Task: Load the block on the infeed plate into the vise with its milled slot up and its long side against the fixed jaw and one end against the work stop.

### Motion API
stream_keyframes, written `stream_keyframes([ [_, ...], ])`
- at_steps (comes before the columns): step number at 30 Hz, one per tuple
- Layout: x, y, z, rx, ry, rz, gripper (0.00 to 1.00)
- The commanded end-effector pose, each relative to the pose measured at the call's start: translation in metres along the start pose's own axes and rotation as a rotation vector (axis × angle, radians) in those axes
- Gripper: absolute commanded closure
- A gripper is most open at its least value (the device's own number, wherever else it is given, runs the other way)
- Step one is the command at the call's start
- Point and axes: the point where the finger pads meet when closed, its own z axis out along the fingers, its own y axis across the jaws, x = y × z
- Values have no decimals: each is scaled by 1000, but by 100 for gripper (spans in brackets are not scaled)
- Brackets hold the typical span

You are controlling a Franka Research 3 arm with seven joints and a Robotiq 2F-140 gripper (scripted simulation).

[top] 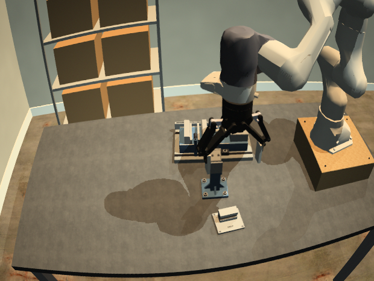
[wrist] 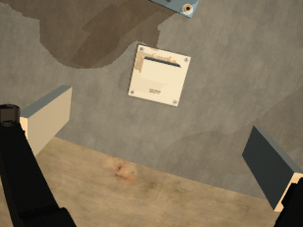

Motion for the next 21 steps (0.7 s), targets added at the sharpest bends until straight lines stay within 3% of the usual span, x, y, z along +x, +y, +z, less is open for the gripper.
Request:
stream_keyframes([
  [1,0,0,0,0,3,17,0],
  [8,0,0,0,0,3,17,0],
  [9,0,0,0,0,3,17,49],
  [21,0,0,0,0,3,17,49],
])
